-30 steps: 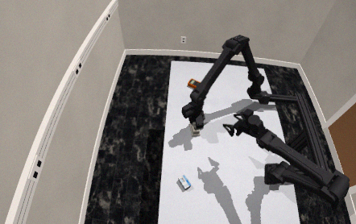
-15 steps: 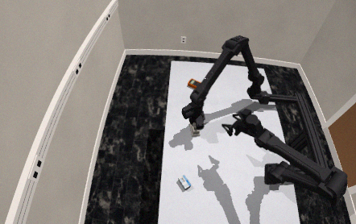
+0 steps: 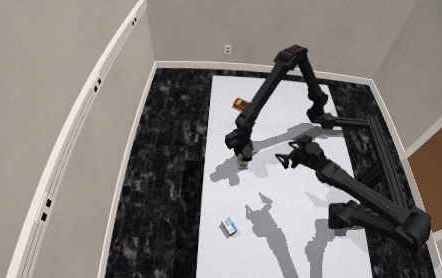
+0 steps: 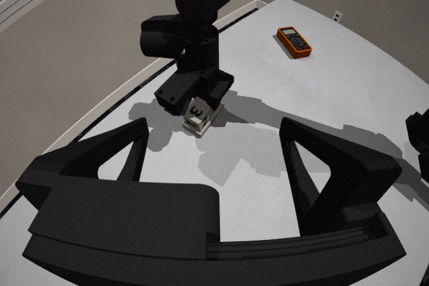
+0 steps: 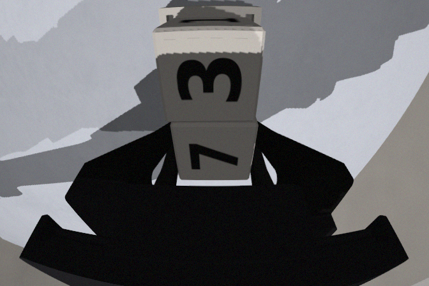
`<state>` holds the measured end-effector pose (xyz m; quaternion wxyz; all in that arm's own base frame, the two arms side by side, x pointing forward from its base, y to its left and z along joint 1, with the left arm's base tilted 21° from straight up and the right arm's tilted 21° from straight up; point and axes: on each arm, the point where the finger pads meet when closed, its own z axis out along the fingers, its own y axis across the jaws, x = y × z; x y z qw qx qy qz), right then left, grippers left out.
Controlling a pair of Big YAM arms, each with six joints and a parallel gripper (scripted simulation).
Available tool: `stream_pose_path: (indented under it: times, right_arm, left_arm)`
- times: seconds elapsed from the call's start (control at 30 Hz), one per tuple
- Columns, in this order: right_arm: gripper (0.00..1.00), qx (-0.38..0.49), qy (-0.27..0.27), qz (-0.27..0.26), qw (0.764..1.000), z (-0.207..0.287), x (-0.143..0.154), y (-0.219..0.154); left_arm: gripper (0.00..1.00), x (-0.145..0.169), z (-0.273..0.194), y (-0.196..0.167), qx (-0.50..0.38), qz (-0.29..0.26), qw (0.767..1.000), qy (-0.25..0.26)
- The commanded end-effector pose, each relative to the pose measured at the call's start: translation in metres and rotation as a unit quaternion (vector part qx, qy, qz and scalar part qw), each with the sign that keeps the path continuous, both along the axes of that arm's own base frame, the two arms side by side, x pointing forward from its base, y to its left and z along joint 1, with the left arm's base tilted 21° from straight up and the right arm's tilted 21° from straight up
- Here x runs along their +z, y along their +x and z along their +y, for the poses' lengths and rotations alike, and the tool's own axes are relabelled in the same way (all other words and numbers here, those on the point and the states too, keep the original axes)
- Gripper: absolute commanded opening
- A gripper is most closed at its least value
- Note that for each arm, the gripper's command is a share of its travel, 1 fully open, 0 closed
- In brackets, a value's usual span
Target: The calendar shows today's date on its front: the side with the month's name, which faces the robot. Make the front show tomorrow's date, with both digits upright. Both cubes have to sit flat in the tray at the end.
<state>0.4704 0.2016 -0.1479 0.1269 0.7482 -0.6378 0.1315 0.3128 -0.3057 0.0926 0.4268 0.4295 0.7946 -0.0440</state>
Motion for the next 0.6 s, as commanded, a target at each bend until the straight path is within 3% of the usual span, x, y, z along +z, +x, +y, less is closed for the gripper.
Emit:
stream_pose_path:
  times: [0.0, 0.07, 0.13, 0.17, 0.33, 0.57]
  right_arm:
    - [0.41, -0.001, -0.005, 0.012, 1.000, -0.013, -0.017, 0.003]
    - [0.41, 0.001, 0.002, 0.000, 1.000, 0.004, 0.005, 0.012]
    - [0.63, 0.001, 0.002, 0.000, 1.000, 0.004, 0.005, 0.012]
    - [0.70, 0.001, 0.002, 0.000, 1.000, 0.004, 0.005, 0.012]
    - [0.70, 0.002, 0.002, 0.000, 1.000, 0.005, 0.005, 0.008]
    - [0.70, 0.004, 0.017, -0.022, 1.000, 0.023, 0.032, -0.004]
  left_arm:
    - [1.00, 0.034, -0.025, 0.026, 0.006, -0.027, 0.999, -0.035]
    - [1.00, 0.034, -0.025, 0.026, 0.006, -0.027, 0.999, -0.035]
    - [1.00, 0.034, -0.025, 0.026, 0.006, -0.027, 0.999, -0.035]
    - [1.00, 0.034, -0.025, 0.026, 0.006, -0.027, 0.999, -0.035]
    - [1.00, 0.034, -0.025, 0.026, 0.006, -0.027, 0.999, -0.035]
    - [1.00, 0.028, -0.015, 0.050, 0.034, -0.018, 0.999, -0.025]
